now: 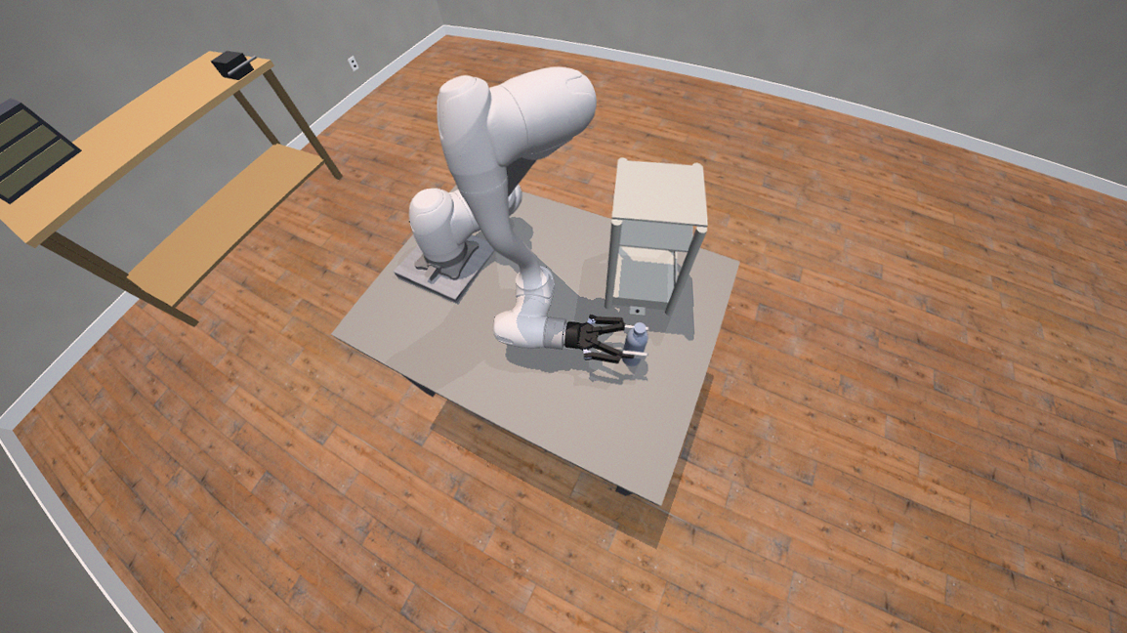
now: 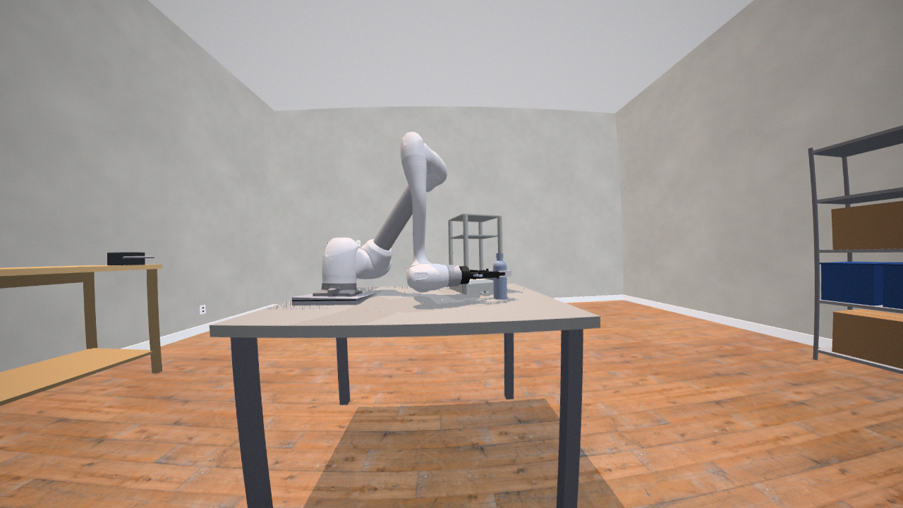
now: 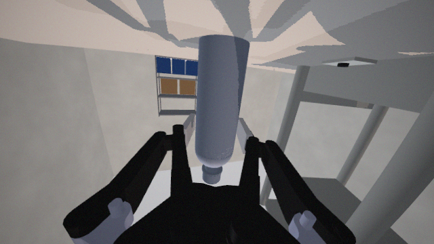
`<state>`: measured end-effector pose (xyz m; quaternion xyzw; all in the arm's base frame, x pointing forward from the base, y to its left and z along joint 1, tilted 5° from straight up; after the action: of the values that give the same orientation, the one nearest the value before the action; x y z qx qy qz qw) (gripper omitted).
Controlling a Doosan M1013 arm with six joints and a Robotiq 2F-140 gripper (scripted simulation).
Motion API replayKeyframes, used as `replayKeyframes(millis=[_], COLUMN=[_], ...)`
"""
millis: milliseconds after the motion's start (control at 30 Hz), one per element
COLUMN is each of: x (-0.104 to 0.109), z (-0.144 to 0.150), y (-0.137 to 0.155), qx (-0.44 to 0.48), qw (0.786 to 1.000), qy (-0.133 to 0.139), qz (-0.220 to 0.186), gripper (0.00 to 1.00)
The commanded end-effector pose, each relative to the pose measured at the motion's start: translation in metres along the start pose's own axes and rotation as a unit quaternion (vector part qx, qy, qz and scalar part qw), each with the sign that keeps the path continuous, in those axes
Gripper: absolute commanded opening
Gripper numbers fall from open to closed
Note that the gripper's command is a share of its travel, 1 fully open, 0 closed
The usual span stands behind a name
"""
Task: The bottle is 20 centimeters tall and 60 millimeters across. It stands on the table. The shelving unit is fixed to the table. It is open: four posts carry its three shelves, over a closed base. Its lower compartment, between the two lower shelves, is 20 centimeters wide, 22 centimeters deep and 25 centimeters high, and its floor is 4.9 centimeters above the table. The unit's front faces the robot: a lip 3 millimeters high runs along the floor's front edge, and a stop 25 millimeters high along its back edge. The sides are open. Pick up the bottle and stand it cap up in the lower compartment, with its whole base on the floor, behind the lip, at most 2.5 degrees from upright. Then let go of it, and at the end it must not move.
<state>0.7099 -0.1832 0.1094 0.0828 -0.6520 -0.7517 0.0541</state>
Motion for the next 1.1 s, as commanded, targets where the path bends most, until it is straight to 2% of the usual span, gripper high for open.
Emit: replayKeyframes(millis=[0,33,67,1067], x=[0.0000,0.0000,0.0000,0.0000], z=[0.0000,0.0000,0.0000,0.0000], y=[0.0002,0.0002,0.0002,0.0002], qx=[0.000,0.000,0.000,0.000], qw=[1.000,1.000,1.000,1.000], qy=[0.000,0.000,0.000,0.000], qz=[0.000,0.000,0.000,0.000], gripper=[0.48,0.48,0.00,0.00])
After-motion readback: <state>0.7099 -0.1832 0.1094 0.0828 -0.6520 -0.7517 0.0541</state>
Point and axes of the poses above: the point where the finger pads meet when closed, its own x axis back along the fingers, its own z axis across the jaws, y = z × x, the point moved 3 cm from there along x, back along the fingers, and after that the axes turned 4 degrees about -x, right-handed, at the moved point
